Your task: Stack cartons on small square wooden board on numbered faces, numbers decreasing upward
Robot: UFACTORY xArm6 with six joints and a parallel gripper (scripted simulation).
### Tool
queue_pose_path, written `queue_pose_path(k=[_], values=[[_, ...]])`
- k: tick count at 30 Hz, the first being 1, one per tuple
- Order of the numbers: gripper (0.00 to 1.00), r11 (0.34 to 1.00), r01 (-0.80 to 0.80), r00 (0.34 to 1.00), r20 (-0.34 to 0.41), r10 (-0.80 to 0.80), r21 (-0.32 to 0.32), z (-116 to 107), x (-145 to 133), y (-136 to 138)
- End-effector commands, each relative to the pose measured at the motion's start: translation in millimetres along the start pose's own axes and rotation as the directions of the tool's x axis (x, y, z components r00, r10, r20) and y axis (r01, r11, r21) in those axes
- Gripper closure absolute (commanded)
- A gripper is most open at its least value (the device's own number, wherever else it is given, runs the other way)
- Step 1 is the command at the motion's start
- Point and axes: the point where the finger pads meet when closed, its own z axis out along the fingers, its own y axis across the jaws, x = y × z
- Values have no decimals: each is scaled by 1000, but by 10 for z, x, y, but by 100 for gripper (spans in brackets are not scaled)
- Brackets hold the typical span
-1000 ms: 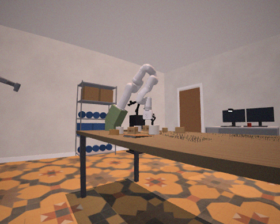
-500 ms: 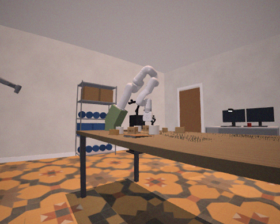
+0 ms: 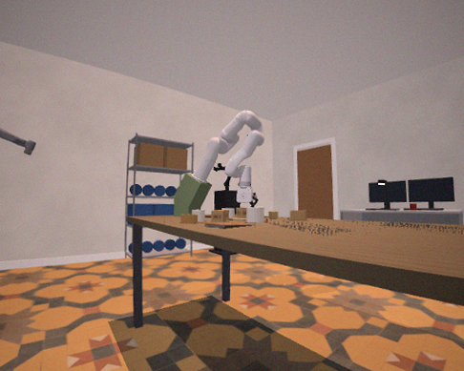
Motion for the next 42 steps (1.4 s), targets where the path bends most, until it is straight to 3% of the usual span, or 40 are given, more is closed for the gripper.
queue_pose_path(k=[1,29,30,42], values=[[0,1000,0,1000,0,0,-1,20,0,1],[0,1000,0,1000,0,0,-1,40,0,-2],[100,1000,0,1000,0,0,-1,40,0,-2],[100,1000,0,1000,0,0,-1,40,0,-2]])
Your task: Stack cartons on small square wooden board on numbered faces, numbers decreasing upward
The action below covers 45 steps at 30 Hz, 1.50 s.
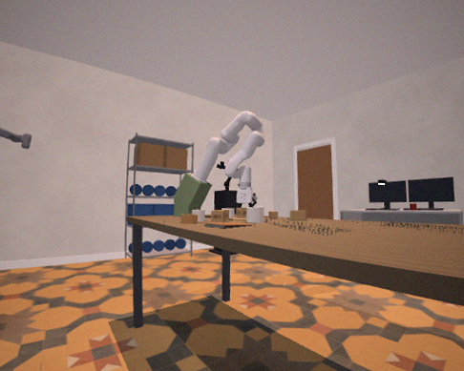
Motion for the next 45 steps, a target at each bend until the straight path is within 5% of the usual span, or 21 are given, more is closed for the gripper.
queue_pose_path(k=[1,25,45], values=[[100,1000,0,1000,0,0,-1,-3,0,2],[100,1000,0,1000,0,0,-1,-35,0,7],[100,1000,0,1000,0,0,-2,-946,-1,19]])
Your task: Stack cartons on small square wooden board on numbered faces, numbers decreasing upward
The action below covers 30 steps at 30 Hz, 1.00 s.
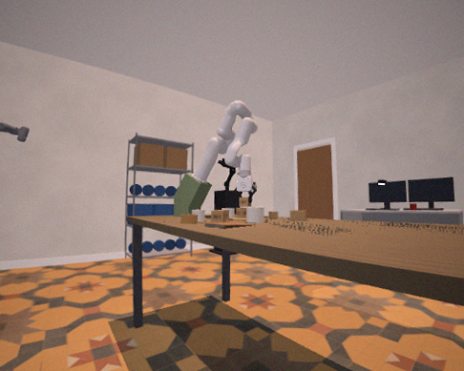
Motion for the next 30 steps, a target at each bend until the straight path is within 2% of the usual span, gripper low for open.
queue_pose_path(k=[1,9,14,23,25,30], values=[[100,1000,0,1000,0,0,9,-222,0,6],[100,1000,0,1000,0,0,8,-233,1,12],[100,1000,-3,1000,-7,3,-9,-236,19,114],[100,994,-16,999,-50,11,-105,-288,87,668],[100,994,-16,999,-50,11,-105,-288,87,668],[100,987,-19,996,-85,5,-158,-354,57,1001]])
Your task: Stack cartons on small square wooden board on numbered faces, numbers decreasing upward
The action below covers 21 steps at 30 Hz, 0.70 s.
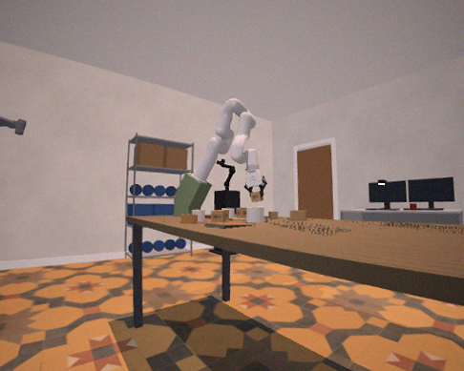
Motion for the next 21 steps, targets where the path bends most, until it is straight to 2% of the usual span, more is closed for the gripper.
queue_pose_path(k=[1,5,10,12,21], values=[[100,999,-2,998,-65,-1,-44,-15,-41,315],[100,999,4,997,-83,-9,-53,-55,-189,430],[100,1000,16,997,-79,-17,-21,-115,-533,373],[100,1000,16,997,-79,-17,-21,-115,-533,373],[100,996,18,1000,-11,-17,87,-266,-1289,26]])
